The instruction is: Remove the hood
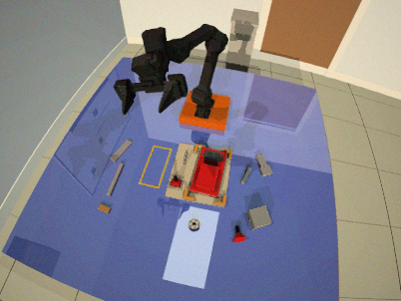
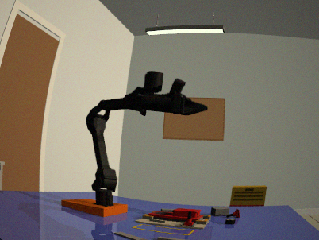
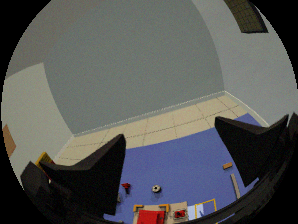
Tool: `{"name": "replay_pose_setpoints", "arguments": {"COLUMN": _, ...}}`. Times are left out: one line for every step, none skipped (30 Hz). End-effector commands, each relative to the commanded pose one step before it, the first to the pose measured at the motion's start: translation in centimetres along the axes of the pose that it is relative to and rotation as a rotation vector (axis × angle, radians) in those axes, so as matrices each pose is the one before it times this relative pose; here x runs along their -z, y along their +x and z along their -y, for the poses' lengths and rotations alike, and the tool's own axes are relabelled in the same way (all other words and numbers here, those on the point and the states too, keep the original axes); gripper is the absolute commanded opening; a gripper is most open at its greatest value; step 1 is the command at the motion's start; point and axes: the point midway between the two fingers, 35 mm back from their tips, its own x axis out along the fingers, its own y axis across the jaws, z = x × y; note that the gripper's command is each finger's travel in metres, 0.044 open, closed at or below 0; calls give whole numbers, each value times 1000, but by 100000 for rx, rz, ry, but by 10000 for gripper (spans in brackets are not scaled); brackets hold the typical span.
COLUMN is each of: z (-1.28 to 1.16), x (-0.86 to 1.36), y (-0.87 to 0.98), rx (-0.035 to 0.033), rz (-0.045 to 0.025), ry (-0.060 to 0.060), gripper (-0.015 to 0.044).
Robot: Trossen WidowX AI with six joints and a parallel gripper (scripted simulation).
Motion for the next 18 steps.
{"name": "replay_pose_setpoints", "arguments": {"z": -548, "x": 3533, "y": 2499, "rx": 629, "rz": -14783, "ry": 8861, "gripper": 440}}
{"name": "replay_pose_setpoints", "arguments": {"z": -182, "x": 854, "y": 647, "rx": 140, "rz": -3906, "ry": 1754, "gripper": 440}}
{"name": "replay_pose_setpoints", "arguments": {"z": -189, "x": 852, "y": 648, "rx": 189, "rz": -3948, "ry": 1638, "gripper": 440}}
{"name": "replay_pose_setpoints", "arguments": {"z": -196, "x": 850, "y": 648, "rx": 241, "rz": -3987, "ry": 1522, "gripper": 440}}
{"name": "replay_pose_setpoints", "arguments": {"z": -203, "x": 847, "y": 647, "rx": 295, "rz": -4023, "ry": 1406, "gripper": 440}}
{"name": "replay_pose_setpoints", "arguments": {"z": -210, "x": 844, "y": 646, "rx": 352, "rz": -4054, "ry": 1290, "gripper": 440}}
{"name": "replay_pose_setpoints", "arguments": {"z": -216, "x": 840, "y": 645, "rx": 412, "rz": -4082, "ry": 1175, "gripper": 440}}
{"name": "replay_pose_setpoints", "arguments": {"z": -222, "x": 835, "y": 643, "rx": 474, "rz": -4106, "ry": 1060, "gripper": 440}}
{"name": "replay_pose_setpoints", "arguments": {"z": -228, "x": 830, "y": 640, "rx": 538, "rz": -4127, "ry": 946, "gripper": 440}}
{"name": "replay_pose_setpoints", "arguments": {"z": -233, "x": 825, "y": 636, "rx": 604, "rz": -4143, "ry": 832, "gripper": 440}}
{"name": "replay_pose_setpoints", "arguments": {"z": -247, "x": 851, "y": 656, "rx": 700, "rz": -4318, "ry": 745, "gripper": 440}}
{"name": "replay_pose_setpoints", "arguments": {"z": -253, "x": 848, "y": 654, "rx": 780, "rz": -4348, "ry": 628, "gripper": 440}}
{"name": "replay_pose_setpoints", "arguments": {"z": -258, "x": 841, "y": 648, "rx": 859, "rz": -4353, "ry": 508, "gripper": 440}}
{"name": "replay_pose_setpoints", "arguments": {"z": -262, "x": 833, "y": 641, "rx": 940, "rz": -4354, "ry": 390, "gripper": 440}}
{"name": "replay_pose_setpoints", "arguments": {"z": -266, "x": 824, "y": 634, "rx": 1023, "rz": -4350, "ry": 274, "gripper": 440}}
{"name": "replay_pose_setpoints", "arguments": {"z": -269, "x": 815, "y": 626, "rx": 1107, "rz": -4343, "ry": 160, "gripper": 440}}
{"name": "replay_pose_setpoints", "arguments": {"z": -273, "x": 806, "y": 618, "rx": 1193, "rz": -4331, "ry": 48, "gripper": 440}}
{"name": "replay_pose_setpoints", "arguments": {"z": -275, "x": 796, "y": 608, "rx": 1280, "rz": -4316, "ry": -61, "gripper": 440}}
